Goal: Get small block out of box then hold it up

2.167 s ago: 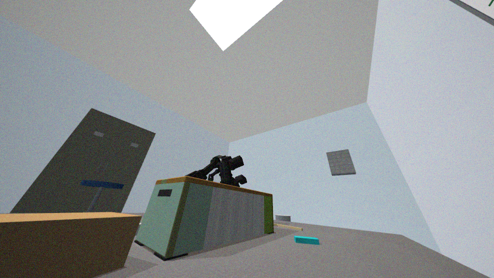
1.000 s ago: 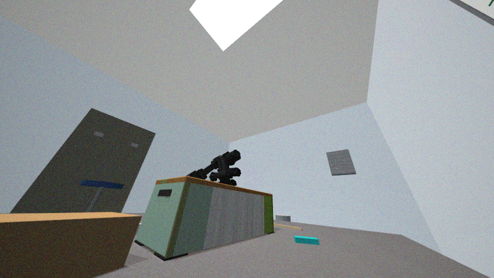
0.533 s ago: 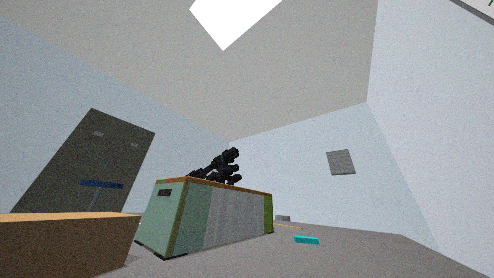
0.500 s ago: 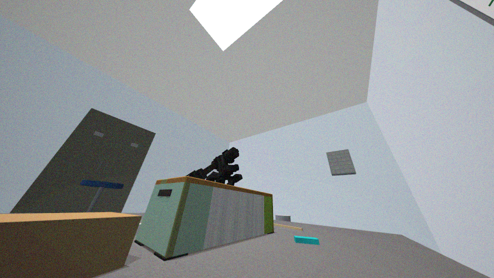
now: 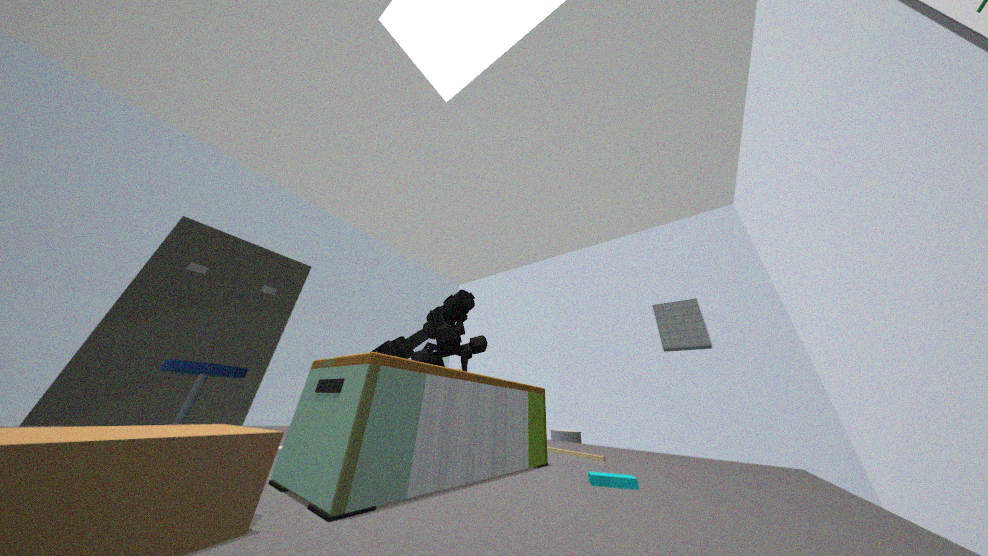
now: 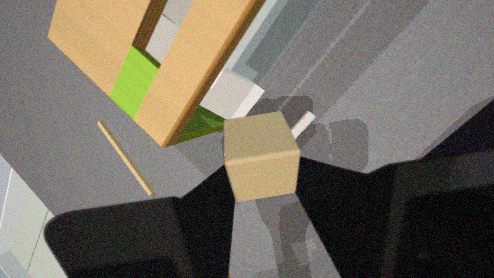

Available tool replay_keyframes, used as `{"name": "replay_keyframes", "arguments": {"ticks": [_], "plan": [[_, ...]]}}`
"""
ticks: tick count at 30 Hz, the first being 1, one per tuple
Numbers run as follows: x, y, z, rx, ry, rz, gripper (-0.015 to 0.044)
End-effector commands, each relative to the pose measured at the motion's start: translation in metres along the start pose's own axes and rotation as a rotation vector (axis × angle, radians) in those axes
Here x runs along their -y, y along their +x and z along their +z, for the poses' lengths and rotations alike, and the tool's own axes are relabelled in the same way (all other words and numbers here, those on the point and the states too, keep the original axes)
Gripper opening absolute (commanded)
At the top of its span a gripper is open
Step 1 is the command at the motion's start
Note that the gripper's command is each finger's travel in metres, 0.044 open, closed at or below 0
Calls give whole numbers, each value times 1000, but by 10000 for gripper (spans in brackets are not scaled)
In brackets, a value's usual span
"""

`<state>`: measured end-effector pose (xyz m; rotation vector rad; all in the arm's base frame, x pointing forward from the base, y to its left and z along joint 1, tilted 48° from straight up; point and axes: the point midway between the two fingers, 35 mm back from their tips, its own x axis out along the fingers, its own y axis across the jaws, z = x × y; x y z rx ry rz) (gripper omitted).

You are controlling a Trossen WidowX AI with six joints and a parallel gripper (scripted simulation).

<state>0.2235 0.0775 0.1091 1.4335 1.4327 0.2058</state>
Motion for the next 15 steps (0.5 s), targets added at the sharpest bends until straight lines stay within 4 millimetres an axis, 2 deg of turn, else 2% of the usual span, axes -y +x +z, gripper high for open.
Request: {"name": "replay_keyframes", "arguments": {"ticks": [1, 15], "plan": [[-5, -5, 0, -4, 174, 18, 0], [-8, -16, -1, -35, 750, 48, 0]]}}
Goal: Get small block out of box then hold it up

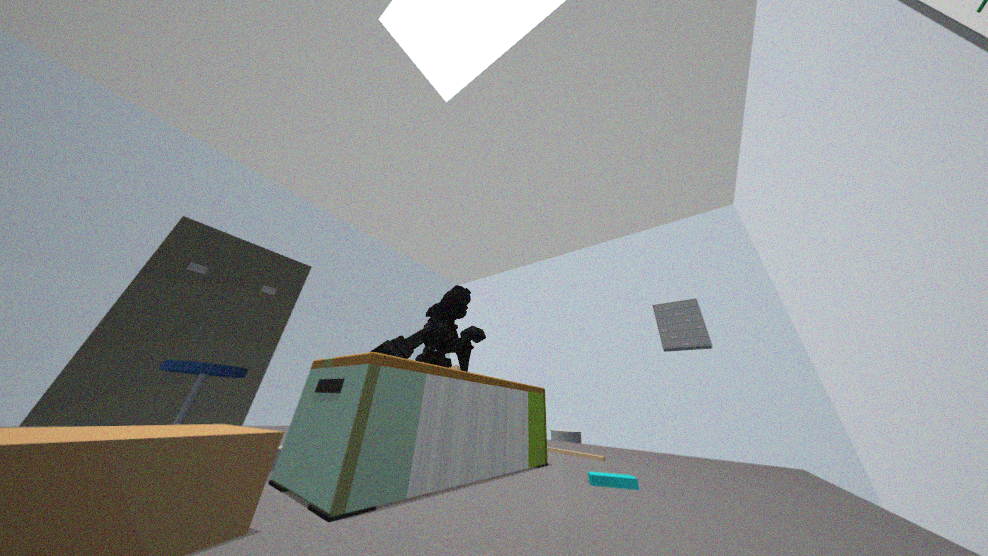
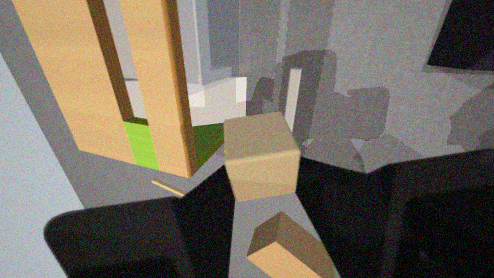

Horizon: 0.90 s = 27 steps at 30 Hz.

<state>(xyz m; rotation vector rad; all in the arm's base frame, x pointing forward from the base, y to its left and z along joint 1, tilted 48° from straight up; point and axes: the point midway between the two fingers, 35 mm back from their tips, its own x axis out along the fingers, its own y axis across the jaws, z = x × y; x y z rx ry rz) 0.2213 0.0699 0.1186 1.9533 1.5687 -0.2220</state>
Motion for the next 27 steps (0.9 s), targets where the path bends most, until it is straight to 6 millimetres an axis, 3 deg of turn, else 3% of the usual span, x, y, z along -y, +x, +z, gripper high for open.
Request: {"name": "replay_keyframes", "arguments": {"ticks": [1, 27], "plan": [[-4, -5, -3, -14, 173, 15, 0], [-10, -26, -11, -108, 1214, 28, 0]]}}
